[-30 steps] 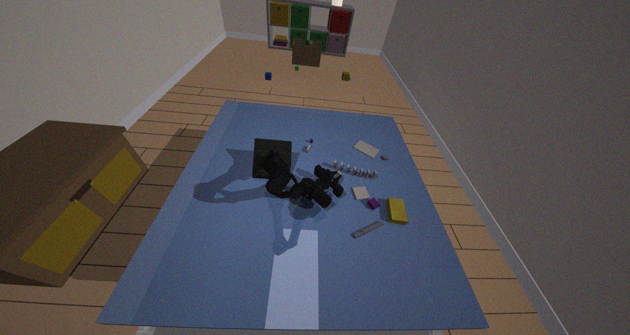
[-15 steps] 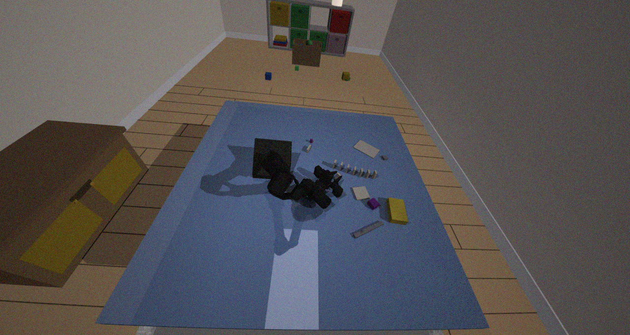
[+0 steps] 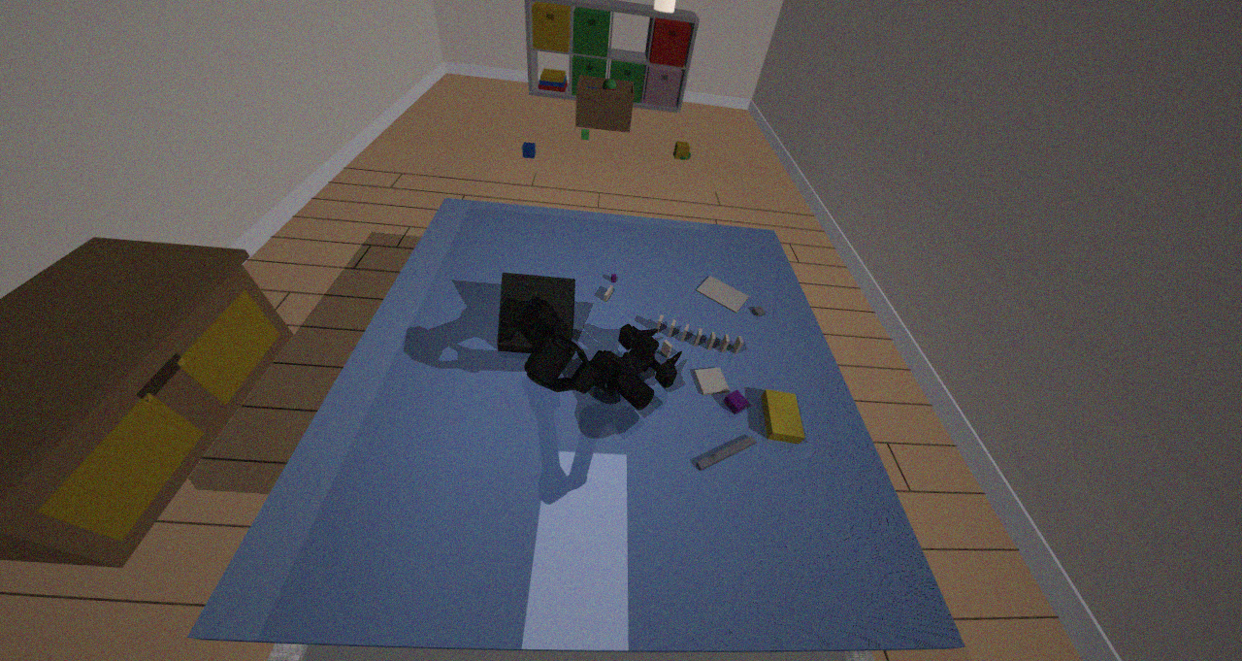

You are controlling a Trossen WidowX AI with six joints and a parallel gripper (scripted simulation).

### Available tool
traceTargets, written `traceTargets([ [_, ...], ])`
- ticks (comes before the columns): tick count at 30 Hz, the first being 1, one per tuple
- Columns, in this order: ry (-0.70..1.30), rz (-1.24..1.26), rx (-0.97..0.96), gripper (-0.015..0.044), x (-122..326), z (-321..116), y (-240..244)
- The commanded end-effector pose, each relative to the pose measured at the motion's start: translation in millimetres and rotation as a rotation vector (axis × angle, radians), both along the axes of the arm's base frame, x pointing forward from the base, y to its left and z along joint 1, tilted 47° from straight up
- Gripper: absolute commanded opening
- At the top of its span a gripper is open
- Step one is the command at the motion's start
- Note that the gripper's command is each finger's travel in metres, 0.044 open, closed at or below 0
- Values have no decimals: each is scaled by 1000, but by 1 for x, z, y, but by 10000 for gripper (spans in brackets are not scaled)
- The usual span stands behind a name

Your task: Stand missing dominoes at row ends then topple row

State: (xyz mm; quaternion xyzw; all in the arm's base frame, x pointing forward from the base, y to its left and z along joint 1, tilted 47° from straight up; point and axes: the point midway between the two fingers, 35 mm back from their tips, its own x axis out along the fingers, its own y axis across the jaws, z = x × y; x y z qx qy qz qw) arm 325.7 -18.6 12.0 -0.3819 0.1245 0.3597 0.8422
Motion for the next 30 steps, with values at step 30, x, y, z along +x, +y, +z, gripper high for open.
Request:
traceTargets([
  [30, 763, -827, -879, 440, 16, 22, 74],
])
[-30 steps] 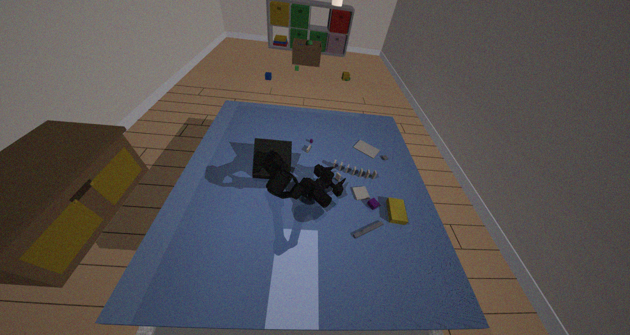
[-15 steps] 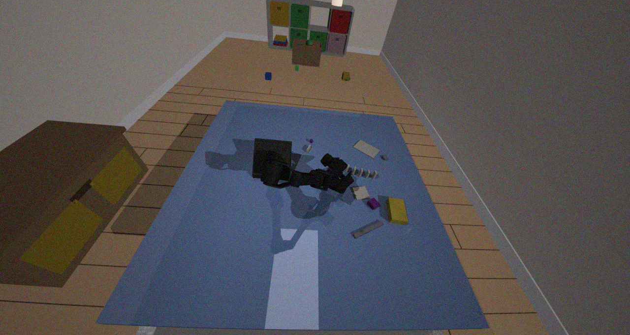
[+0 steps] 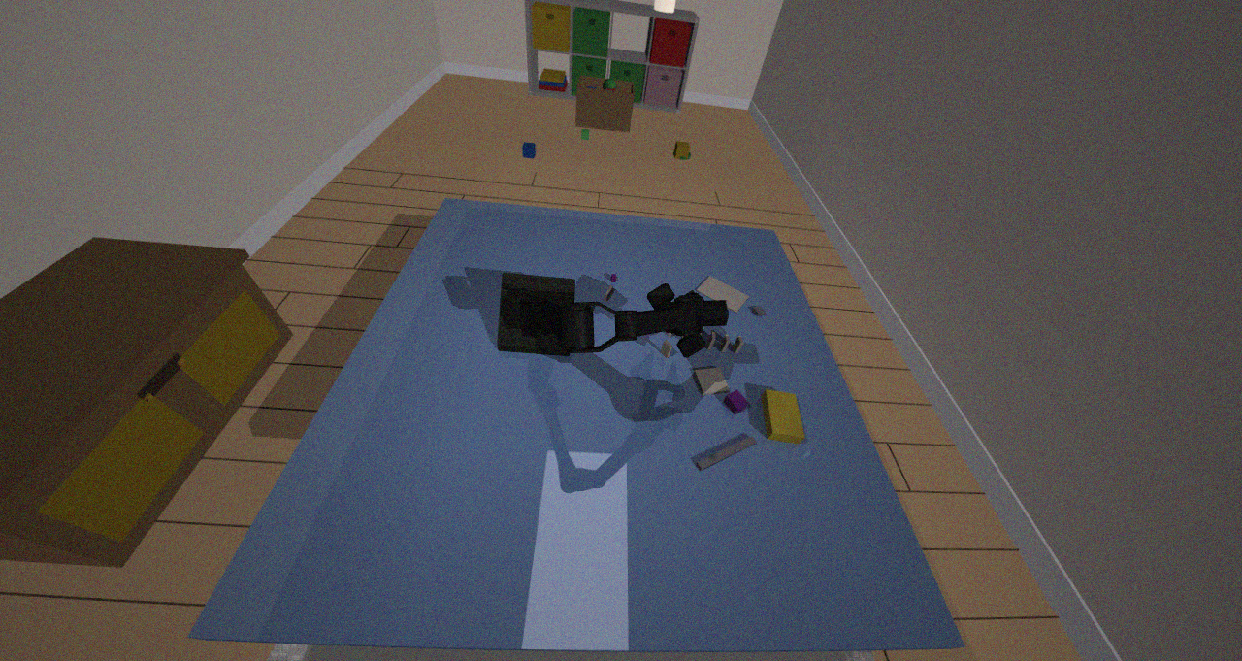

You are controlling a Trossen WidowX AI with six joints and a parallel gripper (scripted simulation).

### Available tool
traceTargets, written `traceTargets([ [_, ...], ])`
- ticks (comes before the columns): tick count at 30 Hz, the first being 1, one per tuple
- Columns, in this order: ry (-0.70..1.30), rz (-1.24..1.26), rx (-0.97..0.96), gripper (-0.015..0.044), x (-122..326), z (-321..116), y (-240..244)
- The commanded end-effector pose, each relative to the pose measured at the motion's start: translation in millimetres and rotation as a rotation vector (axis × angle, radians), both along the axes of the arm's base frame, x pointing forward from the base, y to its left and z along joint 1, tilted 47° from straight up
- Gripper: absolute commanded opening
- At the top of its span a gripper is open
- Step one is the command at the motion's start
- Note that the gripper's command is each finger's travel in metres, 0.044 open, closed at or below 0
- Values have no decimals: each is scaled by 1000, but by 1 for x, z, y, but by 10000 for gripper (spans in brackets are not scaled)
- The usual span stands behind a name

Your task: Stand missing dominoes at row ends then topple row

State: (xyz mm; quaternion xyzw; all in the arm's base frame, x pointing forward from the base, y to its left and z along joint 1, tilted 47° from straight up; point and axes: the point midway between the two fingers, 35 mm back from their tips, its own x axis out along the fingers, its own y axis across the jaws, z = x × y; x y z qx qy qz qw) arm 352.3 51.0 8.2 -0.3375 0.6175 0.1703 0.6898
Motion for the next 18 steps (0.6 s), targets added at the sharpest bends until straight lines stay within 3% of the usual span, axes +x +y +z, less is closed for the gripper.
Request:
traceTargets([
  [1, 100, -32, -503, 440, -11, 33, 5],
  [5, 97, -2, -634, 440, -11, 49, 8],
  [18, 97, -2, -634, 440, -9, 41, 0],
])
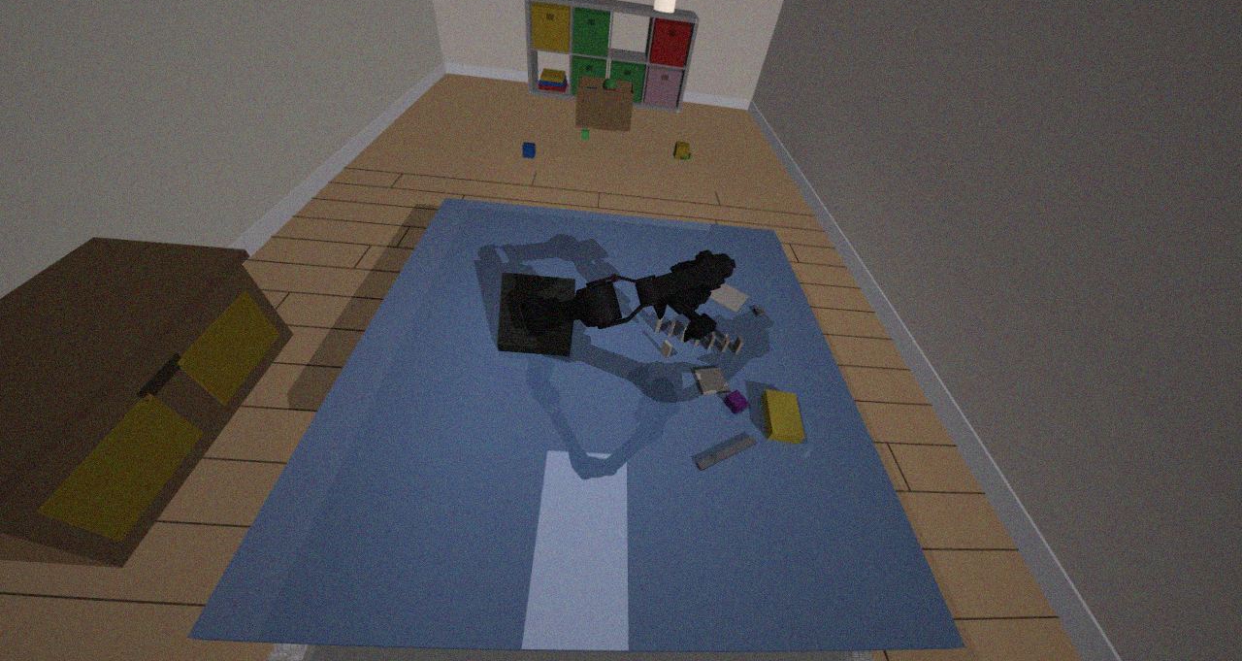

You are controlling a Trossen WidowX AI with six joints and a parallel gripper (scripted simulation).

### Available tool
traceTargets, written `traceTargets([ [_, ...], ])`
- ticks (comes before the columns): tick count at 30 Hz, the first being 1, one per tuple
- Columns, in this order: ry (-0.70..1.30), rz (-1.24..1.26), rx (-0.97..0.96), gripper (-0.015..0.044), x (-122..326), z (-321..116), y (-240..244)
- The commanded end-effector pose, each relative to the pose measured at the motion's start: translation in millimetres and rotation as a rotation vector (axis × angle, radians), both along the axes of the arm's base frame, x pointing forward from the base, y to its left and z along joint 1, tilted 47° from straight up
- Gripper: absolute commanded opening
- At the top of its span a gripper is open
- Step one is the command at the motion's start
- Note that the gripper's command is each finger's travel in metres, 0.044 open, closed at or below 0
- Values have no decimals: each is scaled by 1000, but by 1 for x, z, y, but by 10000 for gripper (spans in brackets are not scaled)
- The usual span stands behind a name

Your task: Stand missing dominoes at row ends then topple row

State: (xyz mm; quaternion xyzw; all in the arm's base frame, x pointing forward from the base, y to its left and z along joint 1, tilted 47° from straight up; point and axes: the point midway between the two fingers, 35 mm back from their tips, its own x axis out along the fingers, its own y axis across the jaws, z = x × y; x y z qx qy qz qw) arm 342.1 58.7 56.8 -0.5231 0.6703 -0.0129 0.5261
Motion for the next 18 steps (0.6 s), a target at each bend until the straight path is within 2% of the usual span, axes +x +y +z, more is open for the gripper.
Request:
traceTargets([
  [1, 7, 0, -12, 440, 3, -14, -13],
  [7, 7, 0, -16, 440, 6, -43, -46],
  [18, 7, -1, -17, 440, 6, -52, -56],
])
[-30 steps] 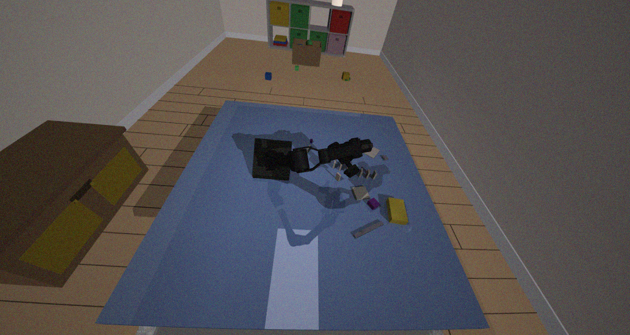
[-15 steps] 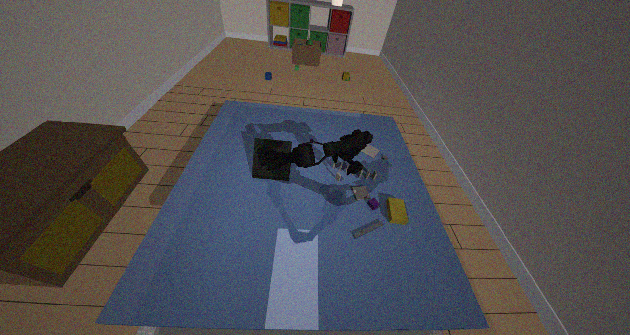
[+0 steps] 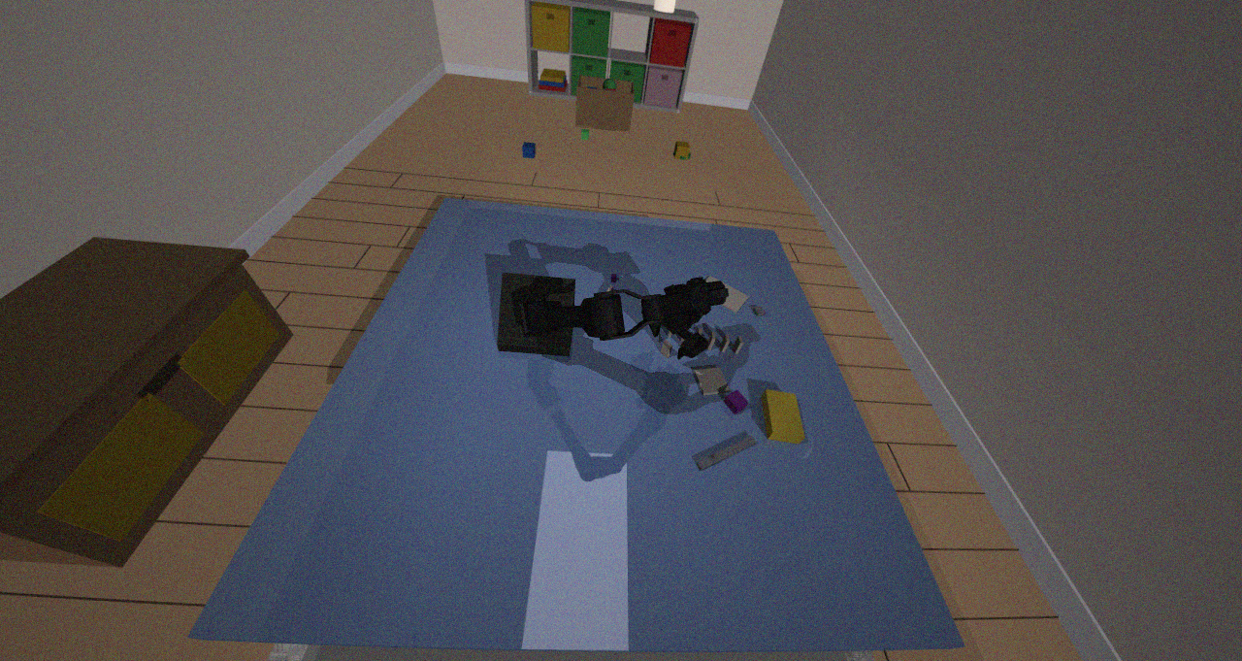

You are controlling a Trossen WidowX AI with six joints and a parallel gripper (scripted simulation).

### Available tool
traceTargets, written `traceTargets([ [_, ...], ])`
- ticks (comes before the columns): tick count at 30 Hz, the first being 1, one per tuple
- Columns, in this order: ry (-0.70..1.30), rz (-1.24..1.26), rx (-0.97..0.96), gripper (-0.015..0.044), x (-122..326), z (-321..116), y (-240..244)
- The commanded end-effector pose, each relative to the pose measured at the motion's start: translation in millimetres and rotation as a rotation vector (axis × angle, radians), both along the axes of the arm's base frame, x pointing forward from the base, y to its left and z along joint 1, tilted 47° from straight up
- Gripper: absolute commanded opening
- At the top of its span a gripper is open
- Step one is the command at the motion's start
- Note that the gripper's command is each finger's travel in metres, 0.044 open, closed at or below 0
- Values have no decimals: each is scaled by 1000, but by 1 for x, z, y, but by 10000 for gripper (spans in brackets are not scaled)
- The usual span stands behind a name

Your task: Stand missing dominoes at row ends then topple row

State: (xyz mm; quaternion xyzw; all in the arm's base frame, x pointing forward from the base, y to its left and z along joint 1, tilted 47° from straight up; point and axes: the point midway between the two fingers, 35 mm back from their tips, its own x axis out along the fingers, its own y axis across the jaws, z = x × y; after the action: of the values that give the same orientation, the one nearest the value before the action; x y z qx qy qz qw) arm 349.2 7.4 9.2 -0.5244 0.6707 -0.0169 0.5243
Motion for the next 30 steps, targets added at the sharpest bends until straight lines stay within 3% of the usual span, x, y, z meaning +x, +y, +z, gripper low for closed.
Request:
traceTargets([
  [1, 8, 2, -8, 440, -1, -5, -6],
  [3, 8, 2, -8, 440, -1, -6, -7],
  [16, 8, 2, -8, 107, -1, -6, -7],
  [26, 8, 2, -7, 107, 0, -4, -5],
  [30, 8, 3, 4, 107, 2, 26, 34],
])
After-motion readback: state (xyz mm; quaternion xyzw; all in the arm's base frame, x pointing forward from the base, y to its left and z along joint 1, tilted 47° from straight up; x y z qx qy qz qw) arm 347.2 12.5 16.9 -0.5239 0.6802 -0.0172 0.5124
